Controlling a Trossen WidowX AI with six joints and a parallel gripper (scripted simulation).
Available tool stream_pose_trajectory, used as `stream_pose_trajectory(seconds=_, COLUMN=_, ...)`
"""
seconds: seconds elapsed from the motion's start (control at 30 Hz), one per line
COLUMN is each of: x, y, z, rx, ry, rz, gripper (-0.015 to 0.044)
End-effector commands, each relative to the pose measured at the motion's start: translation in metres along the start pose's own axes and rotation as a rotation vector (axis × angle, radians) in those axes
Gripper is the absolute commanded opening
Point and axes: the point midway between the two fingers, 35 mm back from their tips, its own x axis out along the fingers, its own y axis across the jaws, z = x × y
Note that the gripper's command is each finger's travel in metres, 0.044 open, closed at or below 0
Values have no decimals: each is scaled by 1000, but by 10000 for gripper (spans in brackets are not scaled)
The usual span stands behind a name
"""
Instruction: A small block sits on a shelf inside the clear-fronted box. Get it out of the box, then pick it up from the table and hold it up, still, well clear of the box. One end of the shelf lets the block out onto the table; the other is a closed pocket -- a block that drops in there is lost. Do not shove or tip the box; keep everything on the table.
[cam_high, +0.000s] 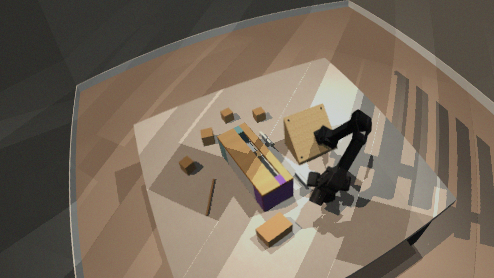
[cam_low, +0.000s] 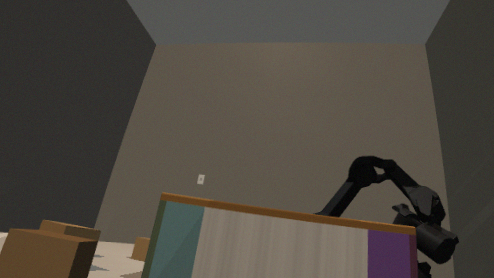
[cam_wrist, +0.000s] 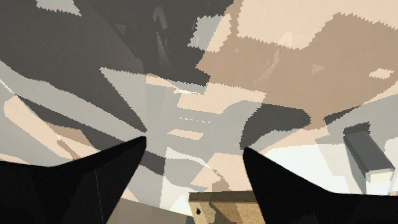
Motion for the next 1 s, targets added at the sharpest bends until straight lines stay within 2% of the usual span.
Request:
stream_pose_trajectory(seconds=0.0, x=-10, y=-11, z=12, rx=-125, ry=-61, rz=-42, gripper=400)
stream_pose_trajectory(seconds=0.17, x=-28, y=-23, z=28, rx=-336, ry=-147, rz=-127, gripper=400)
stream_pose_trajectory(seconds=0.37, x=-51, y=-46, z=46, rx=-434, ry=-237, rz=-238, gripper=400)
stream_pose_trajectory(seconds=0.63, x=-144, y=-122, z=74, rx=-505, ry=-431, rz=-638, gripper=400)
stream_pose_trajectory(seconds=0.87, x=-239, y=-183, z=57, rx=-505, ry=-463, rz=-1019, gripper=400)
stream_pose_trajectory(seconds=0.97, x=-233, y=-205, z=38, rx=-522, ry=-372, rz=-1002, gripper=400)
